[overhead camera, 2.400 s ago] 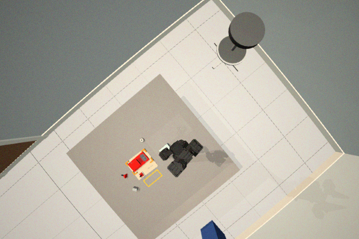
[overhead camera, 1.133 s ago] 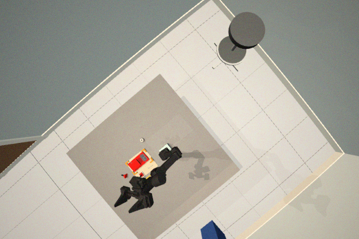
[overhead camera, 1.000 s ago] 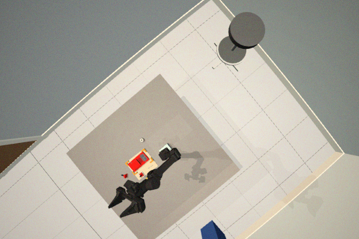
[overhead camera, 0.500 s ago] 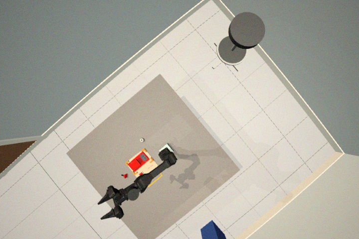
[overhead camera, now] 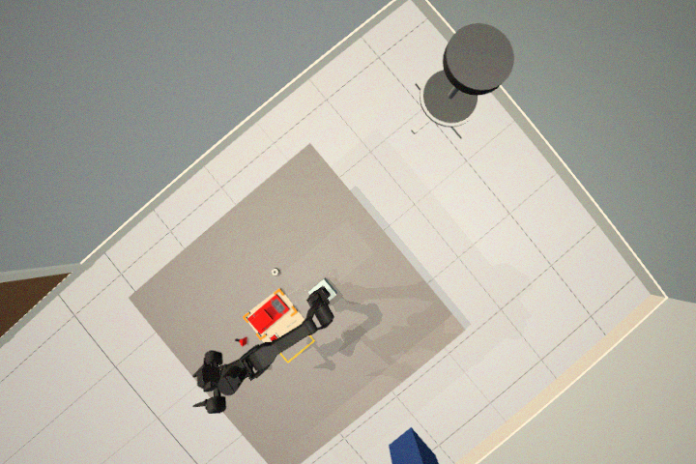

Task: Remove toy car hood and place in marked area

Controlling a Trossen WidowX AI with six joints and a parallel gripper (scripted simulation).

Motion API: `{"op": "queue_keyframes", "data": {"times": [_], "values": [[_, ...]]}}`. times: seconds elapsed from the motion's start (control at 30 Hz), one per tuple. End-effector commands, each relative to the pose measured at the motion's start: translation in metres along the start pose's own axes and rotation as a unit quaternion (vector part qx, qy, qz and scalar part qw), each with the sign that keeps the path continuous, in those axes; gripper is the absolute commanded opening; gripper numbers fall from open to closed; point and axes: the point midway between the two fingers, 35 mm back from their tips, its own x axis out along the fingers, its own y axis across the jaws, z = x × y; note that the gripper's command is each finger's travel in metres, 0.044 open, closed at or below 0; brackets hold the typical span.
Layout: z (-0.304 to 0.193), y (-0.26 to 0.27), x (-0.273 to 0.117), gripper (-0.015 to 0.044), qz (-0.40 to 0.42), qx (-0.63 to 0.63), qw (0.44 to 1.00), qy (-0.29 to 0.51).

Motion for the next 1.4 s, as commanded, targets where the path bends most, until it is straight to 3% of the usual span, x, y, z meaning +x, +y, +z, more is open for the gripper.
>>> {"op": "queue_keyframes", "data": {"times": [0.0, 0.27, 0.57, 1.03, 1.37], "values": [[-0.039, -0.034, 0.019, 0.0440, -0.050, -0.053, 0.995, 0.068], [-0.108, -0.096, 0.035, 0.0440, -0.122, -0.145, 0.961, 0.201], [-0.184, -0.165, 0.025, 0.0440, -0.171, -0.234, 0.882, 0.372], [-0.290, -0.257, -0.046, 0.0440, -0.149, -0.309, 0.655, 0.674], [-0.293, -0.263, -0.052, 0.0440, -0.144, -0.309, 0.640, 0.689]]}}
